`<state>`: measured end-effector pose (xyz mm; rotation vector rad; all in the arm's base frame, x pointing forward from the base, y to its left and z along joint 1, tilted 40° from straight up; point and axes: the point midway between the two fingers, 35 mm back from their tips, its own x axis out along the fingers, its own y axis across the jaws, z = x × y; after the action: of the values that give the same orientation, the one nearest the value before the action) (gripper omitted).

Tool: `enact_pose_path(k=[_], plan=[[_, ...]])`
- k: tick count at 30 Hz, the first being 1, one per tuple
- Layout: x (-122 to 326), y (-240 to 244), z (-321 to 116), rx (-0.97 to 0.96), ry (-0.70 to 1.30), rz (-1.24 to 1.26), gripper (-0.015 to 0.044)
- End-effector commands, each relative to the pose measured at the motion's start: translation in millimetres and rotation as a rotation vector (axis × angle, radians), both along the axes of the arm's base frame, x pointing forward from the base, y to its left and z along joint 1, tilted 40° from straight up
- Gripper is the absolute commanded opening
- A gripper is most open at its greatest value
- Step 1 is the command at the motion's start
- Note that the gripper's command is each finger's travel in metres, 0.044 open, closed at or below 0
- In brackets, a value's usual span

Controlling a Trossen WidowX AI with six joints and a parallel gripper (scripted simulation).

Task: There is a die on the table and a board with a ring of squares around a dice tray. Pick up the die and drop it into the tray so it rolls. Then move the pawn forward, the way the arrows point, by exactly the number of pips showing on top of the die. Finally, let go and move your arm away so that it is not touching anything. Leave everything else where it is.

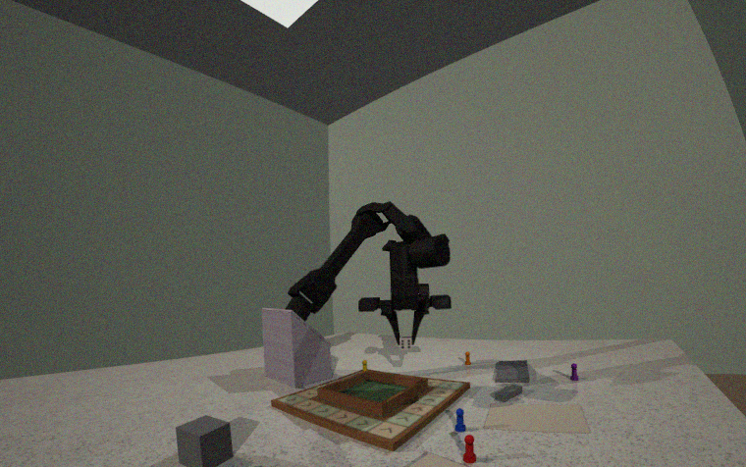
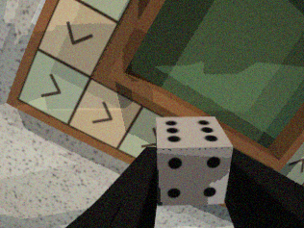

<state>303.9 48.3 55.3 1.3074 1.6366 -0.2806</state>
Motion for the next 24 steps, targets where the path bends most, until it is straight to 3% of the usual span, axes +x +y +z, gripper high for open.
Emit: enact_pose_path(k=[1,13,20,24], plan=[[-5.9,-13.4,-17.1,0.021,0.096,-0.119,0.0],[-28.6,-47.1,-58.7,0.069,0.348,-0.434,0.0],[-30.3,-48.5,-61.1,0.067,0.363,-0.451,0.0],[-33.7,-45.8,-65.9,-0.045,0.383,-0.45,0.0]])
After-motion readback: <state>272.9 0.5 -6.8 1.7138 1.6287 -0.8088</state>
